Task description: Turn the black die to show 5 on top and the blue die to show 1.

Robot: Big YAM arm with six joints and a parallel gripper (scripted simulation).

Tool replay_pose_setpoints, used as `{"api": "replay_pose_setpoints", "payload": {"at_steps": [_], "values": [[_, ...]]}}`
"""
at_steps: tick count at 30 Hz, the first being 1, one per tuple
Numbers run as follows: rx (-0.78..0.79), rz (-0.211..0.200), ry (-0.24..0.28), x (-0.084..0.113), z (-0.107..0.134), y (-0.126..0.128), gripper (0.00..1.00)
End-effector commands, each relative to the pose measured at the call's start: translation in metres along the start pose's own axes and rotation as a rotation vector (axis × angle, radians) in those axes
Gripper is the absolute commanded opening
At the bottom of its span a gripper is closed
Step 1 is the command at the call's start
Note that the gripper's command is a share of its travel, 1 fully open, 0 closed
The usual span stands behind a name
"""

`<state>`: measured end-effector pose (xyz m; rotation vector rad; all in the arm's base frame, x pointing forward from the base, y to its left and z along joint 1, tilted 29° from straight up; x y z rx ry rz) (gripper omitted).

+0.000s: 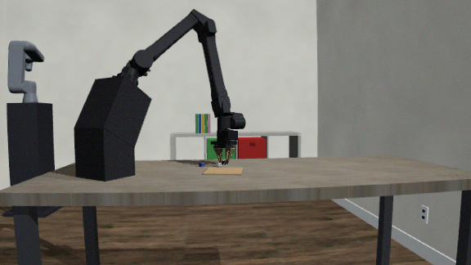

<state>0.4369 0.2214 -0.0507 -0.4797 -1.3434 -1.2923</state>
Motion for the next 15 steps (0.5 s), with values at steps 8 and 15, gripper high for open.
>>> {"api": "replay_pose_setpoints", "payload": {"at_steps": [8,15], "values": [[0.009,-0.026,0.002,0.0046,0.0063,0.0100,0.12],[0.009,-0.026,0.002,0.0046,0.0063,0.0100,0.12]]}}
Point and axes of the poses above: the point where the finger pads meet when closed, its own x axis back along the fingers, its own y axis across the jaws, z = x × y, the point moved 6 cm from there along x, back along the fingers, and after that the axes turned 7 degrees about x, right-handed, at the moved point
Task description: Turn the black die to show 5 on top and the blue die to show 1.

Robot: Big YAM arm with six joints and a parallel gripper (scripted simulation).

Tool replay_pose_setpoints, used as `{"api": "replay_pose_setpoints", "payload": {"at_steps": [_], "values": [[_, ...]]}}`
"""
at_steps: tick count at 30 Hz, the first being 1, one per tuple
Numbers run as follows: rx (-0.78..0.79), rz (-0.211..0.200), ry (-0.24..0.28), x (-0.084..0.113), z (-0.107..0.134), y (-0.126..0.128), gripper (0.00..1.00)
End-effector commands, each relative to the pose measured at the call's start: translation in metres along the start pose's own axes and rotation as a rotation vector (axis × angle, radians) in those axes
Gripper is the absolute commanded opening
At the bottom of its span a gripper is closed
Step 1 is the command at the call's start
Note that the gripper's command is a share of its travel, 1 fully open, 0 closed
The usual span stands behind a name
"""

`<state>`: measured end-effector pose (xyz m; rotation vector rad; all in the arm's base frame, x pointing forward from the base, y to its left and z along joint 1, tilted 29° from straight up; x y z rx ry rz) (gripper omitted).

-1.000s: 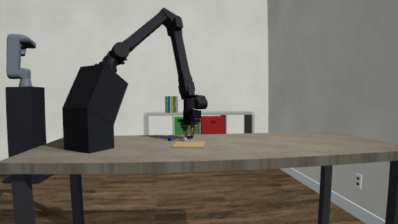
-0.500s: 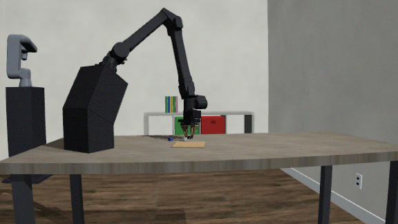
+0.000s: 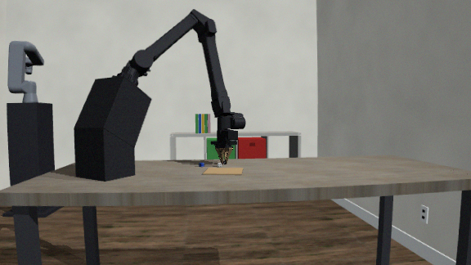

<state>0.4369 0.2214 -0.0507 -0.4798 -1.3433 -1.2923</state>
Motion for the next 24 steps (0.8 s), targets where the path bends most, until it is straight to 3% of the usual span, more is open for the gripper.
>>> {"api": "replay_pose_setpoints", "payload": {"at_steps": [1,24], "values": [[0.009,-0.026,0.002,0.0046,0.0063,0.0100,0.12],[0.010,-0.030,0.001,0.0085,0.0067,0.0118,0.12]]}}
Point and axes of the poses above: the point where the finger pads meet when closed, its own x axis back along the fingers, its own y axis across the jaws, z = x × y, the point moved 6 cm from there along x, back along the fingers, and after that the axes turned 7 degrees about x, right-handed, at the moved point
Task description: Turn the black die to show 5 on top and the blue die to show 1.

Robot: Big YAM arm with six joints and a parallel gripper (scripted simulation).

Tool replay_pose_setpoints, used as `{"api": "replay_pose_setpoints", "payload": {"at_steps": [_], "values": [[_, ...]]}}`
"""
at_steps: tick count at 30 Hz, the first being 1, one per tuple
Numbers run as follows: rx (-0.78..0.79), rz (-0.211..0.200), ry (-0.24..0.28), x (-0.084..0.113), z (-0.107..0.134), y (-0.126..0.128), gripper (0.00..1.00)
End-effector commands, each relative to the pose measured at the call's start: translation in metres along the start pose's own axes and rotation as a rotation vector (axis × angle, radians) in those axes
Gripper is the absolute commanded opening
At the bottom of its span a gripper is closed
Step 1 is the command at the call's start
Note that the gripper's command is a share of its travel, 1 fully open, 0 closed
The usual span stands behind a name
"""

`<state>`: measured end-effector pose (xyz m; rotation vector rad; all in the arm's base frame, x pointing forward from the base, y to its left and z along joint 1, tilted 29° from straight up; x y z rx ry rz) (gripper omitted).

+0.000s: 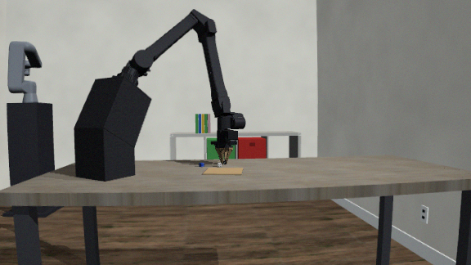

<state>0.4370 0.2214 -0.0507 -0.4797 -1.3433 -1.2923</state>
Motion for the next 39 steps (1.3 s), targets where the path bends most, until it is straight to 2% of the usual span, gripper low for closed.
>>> {"api": "replay_pose_setpoints", "payload": {"at_steps": [1,4,7,15,19,22,24,25,29,33,34,36,38,39], "values": [[0.008,-0.026,0.000,0.012,0.006,0.010,0.12],[0.005,-0.016,-0.002,0.014,0.003,0.006,0.12],[0.000,-0.020,-0.006,0.028,-0.004,0.007,0.12],[0.001,-0.021,-0.006,0.084,-0.004,0.005,0.12],[0.001,-0.021,-0.006,0.105,-0.004,0.005,0.12],[0.001,-0.021,-0.007,0.108,-0.004,0.005,0.12],[-0.007,0.008,-0.007,0.101,-0.007,-0.003,0.12],[-0.008,0.010,-0.008,0.101,-0.007,-0.003,0.12],[-0.003,-0.022,-0.008,0.106,-0.006,0.008,0.12],[-0.004,-0.021,-0.008,0.105,-0.006,0.008,0.12],[-0.011,-0.008,-0.007,0.100,-0.012,0.003,0.12],[-0.052,-0.009,-0.010,0.099,-0.036,-0.003,0.12],[-0.052,-0.009,-0.010,0.099,-0.036,-0.003,0.12],[-0.093,0.005,-0.011,0.098,-0.055,-0.012,0.12]]}}
Point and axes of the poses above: the point where the finger pads meet when closed, its own x axis back along the fingers, its own y axis across the jaws, z = x × y, the point moved 6 cm from there along x, back along the fingers, and after that the axes turned 7 degrees about x, right-handed, at the moved point
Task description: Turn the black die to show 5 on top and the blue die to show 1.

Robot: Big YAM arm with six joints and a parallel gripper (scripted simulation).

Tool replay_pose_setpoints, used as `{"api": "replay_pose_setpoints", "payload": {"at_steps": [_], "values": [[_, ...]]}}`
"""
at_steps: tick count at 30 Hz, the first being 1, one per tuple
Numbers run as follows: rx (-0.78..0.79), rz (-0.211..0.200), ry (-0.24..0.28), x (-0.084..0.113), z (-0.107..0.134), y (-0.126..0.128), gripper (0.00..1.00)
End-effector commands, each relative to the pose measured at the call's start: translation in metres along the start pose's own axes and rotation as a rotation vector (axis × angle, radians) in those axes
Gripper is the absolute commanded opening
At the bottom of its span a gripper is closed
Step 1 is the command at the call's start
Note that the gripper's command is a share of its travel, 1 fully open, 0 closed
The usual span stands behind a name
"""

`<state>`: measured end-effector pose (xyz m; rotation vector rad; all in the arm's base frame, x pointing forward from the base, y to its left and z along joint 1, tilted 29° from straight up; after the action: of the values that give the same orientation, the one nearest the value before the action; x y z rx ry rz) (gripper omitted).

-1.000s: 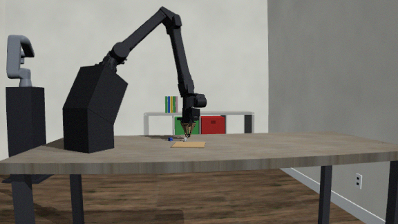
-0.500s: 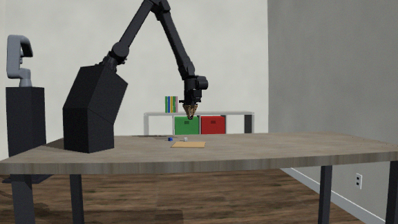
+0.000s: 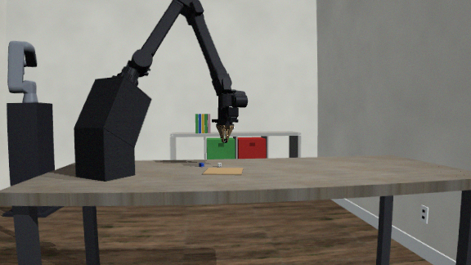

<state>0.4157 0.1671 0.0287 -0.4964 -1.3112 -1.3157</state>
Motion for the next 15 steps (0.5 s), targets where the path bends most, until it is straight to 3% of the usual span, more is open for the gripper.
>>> {"api": "replay_pose_setpoints", "payload": {"at_steps": [1,2,3,4,5,6,8,10,13,15], "values": [[-0.100,-0.003,-0.025,0.002,-0.061,-0.013,0.12],[-0.100,-0.003,-0.025,0.002,-0.061,-0.010,0.12],[-0.146,-0.010,-0.026,0.003,-0.086,-0.017,0.12],[-0.147,-0.007,-0.026,0.004,-0.086,-0.015,0.12],[-0.194,-0.012,-0.026,0.005,-0.110,-0.026,0.12],[-0.197,-0.005,-0.024,0.005,-0.109,-0.027,0.12],[-0.278,-0.013,-0.022,0.008,-0.147,-0.048,0.12],[-0.327,-0.009,-0.016,0.010,-0.167,-0.059,0.12],[-0.330,-0.023,-0.019,0.015,-0.170,-0.058,0.12],[-0.292,-0.034,-0.014,0.017,-0.157,-0.047,0.12]]}}
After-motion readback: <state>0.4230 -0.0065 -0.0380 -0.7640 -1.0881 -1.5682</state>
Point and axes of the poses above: the point where the finger pads meet when closed, its own x axis back along the fingers, its own y axis across the jaws, z = x × y, the point moved 6 cm from there along x, back along the fingers, and after that the axes turned 7 degrees about x, right-handed, at the moved point
